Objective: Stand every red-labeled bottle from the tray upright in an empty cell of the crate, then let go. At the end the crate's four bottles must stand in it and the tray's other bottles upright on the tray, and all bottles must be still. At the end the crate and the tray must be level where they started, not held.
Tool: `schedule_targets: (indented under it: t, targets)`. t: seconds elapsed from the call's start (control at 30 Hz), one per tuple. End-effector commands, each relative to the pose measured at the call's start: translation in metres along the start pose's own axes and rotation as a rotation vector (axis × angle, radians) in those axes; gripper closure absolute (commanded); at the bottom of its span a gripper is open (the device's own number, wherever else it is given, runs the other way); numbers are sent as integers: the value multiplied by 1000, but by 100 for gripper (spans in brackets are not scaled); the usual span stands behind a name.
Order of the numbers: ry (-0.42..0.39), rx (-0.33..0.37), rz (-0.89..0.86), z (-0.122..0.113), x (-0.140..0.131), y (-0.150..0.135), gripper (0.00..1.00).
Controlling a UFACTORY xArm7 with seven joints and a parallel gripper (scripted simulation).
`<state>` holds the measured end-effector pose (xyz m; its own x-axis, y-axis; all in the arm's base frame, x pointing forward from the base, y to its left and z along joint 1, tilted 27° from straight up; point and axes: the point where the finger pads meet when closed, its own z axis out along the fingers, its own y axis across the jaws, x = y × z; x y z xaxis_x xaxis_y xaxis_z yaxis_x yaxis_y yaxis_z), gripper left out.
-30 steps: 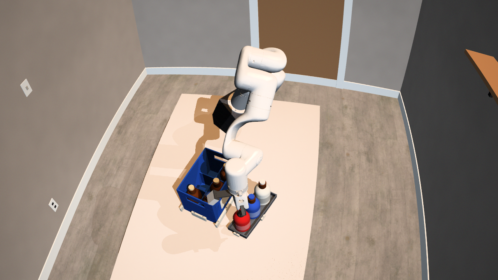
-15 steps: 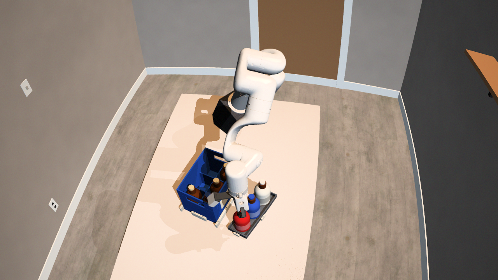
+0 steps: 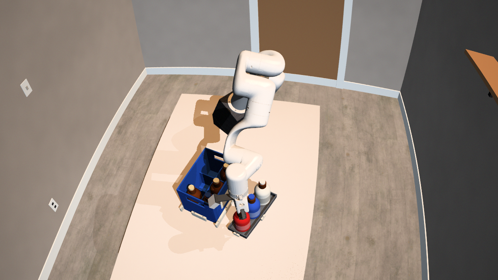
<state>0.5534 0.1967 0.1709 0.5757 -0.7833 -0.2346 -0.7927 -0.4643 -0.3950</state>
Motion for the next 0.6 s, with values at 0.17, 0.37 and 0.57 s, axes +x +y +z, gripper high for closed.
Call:
schedule_targets:
  t: [0.17,0.37,0.57]
  targets:
    - [3,4,0,4,1,-2,35]
    - [3,4,0,5,1,-2,35]
    - [3,4,0,5,1,-2,35]
